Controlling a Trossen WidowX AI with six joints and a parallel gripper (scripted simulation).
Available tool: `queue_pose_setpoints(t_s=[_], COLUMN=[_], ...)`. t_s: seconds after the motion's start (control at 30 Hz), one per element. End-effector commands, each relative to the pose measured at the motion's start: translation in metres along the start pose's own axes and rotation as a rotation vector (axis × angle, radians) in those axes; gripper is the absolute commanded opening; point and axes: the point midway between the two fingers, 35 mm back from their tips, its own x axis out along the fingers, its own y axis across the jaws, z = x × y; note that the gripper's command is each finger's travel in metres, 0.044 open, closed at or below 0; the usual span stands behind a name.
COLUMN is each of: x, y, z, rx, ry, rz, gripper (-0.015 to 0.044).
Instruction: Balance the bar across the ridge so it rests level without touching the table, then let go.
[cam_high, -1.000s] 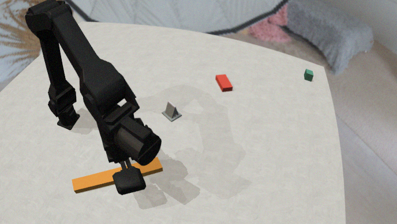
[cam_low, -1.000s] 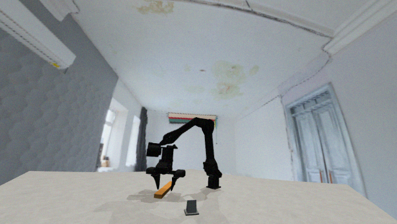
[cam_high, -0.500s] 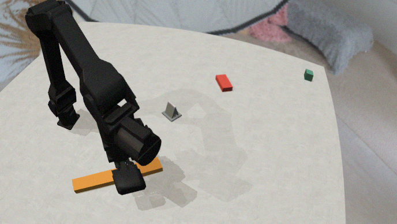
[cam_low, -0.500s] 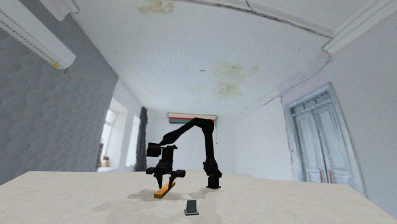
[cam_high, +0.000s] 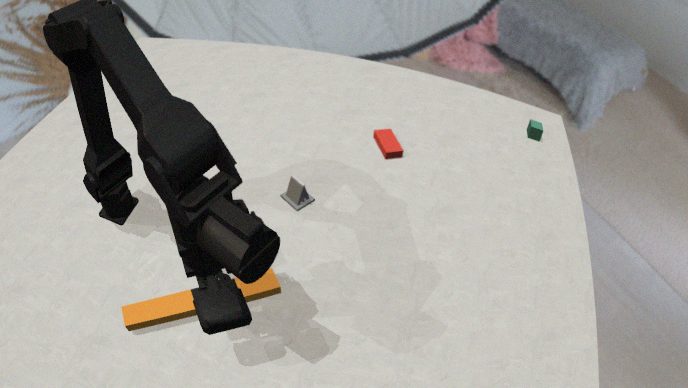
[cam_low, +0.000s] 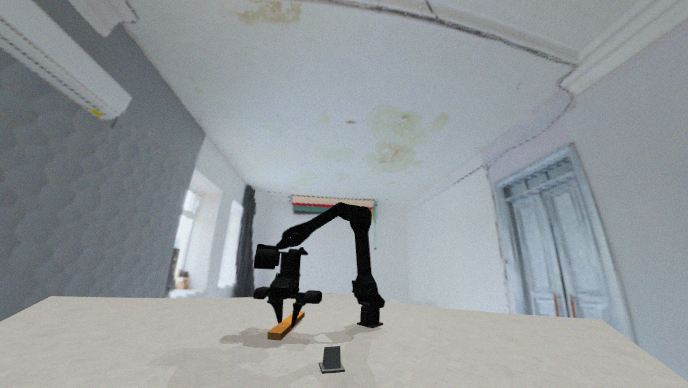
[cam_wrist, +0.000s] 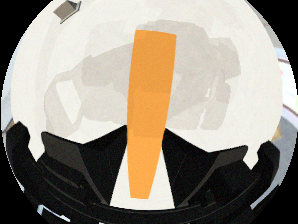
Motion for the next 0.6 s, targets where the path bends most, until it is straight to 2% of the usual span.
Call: queue_pose_setpoints(t_s=[0.0, 0.57], x=[-0.012, -0.056], y=[-0.003, -0.003], z=[0.002, 0.002], rx=[-0.001, -0.003], ry=[-0.008, -0.010], rz=[-0.011, -0.011], gripper=[0.0000, 0.0000])
